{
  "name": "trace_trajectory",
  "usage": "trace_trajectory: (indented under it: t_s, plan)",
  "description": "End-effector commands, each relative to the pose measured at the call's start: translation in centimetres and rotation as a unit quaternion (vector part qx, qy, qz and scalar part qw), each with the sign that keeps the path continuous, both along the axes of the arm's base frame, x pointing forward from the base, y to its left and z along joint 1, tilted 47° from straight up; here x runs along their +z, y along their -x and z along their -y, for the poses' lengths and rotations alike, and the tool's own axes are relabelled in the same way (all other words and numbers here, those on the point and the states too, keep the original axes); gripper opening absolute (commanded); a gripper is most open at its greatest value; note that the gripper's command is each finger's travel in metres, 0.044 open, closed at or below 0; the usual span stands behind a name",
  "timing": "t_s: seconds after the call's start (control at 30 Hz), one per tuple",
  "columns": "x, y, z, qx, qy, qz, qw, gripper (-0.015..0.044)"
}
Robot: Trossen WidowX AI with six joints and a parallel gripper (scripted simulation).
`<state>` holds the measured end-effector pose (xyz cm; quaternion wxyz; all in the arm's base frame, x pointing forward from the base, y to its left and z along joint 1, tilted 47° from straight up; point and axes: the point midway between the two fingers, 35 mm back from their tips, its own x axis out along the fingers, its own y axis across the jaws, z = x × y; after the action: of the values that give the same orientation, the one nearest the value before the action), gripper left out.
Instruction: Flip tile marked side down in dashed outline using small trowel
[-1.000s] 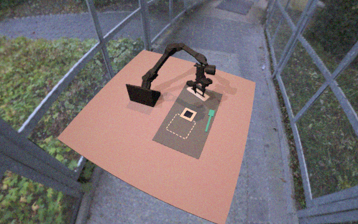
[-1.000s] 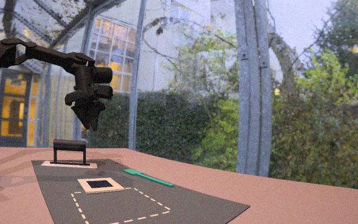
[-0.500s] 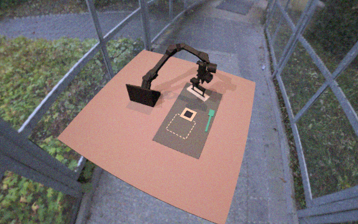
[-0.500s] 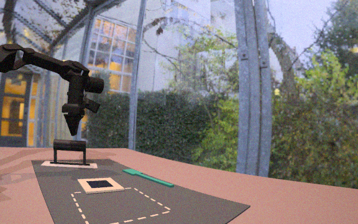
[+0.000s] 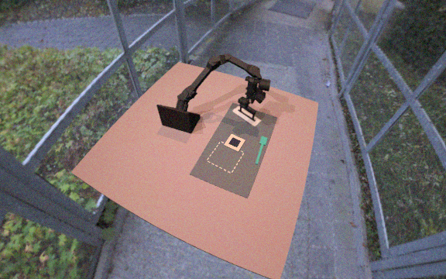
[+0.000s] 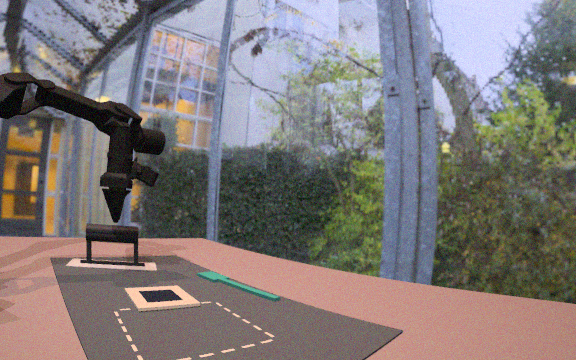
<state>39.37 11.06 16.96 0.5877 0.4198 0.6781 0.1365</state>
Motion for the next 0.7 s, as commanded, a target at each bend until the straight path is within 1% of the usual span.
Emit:
trace_trajectory:
  t_s: [0.0, 0.6, 0.67]
  plan:
    - [-0.6, 0.1, -0.6, 0.000, -0.001, -0.005, 1.000, 0.0270]
    - [-2.4, 0.0, -2.6, 0.000, -0.001, -0.005, 1.000, 0.0270]
    - [-2.4, 0.0, -2.6, 0.000, -0.001, -0.005, 1.000, 0.0218]
